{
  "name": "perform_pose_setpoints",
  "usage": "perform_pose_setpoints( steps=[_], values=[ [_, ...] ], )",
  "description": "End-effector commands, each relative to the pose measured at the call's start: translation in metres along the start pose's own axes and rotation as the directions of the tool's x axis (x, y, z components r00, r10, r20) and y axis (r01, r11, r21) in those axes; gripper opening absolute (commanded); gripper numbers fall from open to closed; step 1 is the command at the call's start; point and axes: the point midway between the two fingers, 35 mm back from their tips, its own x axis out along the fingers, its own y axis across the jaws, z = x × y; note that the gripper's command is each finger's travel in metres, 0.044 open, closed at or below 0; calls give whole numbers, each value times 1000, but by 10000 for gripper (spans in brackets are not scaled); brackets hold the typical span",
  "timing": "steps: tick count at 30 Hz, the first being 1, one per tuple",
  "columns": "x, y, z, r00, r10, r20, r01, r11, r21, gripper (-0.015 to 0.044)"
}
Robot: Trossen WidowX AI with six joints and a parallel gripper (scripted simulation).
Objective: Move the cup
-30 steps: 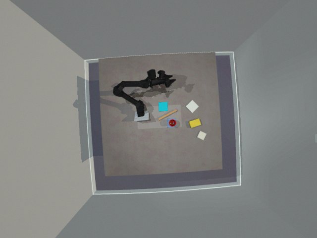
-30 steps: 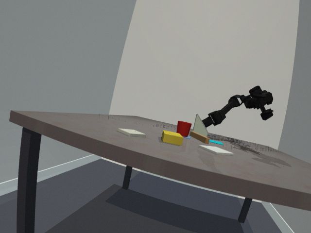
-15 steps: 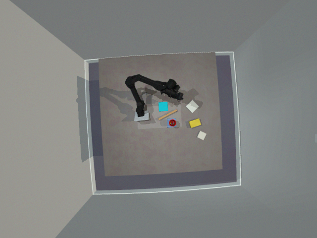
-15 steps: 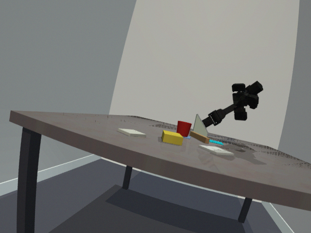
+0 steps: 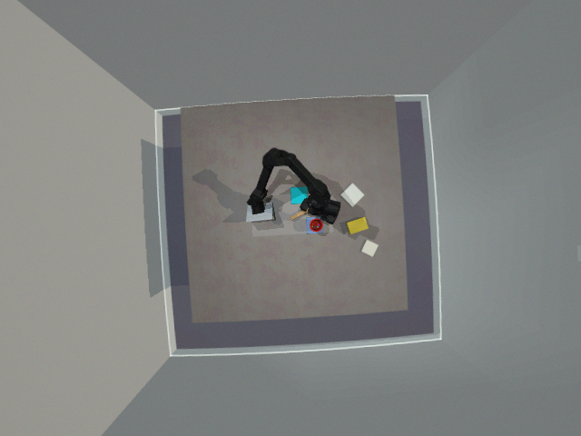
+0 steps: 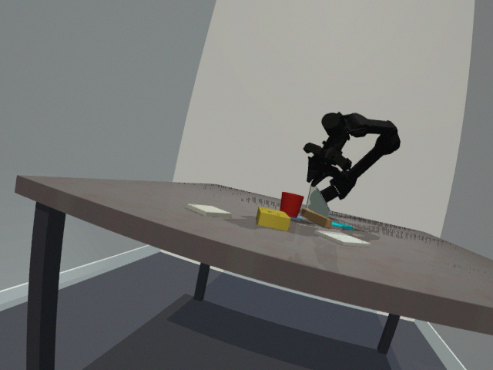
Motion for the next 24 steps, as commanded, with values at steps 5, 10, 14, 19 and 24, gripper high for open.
perform_pose_setpoints(
  steps=[5, 10, 14, 19, 24],
  values=[
    [21, 15, -52, 937, 293, 191, -286, 956, -66, 148],
    [21, 15, -52, 937, 293, 191, -286, 956, -66, 148],
    [23, 15, -53, 937, 293, 191, -286, 956, -66, 148],
    [30, 16, -51, 937, 293, 190, -286, 956, -66, 148],
    [38, 18, -50, 937, 293, 190, -285, 956, -66, 148]
  ],
)
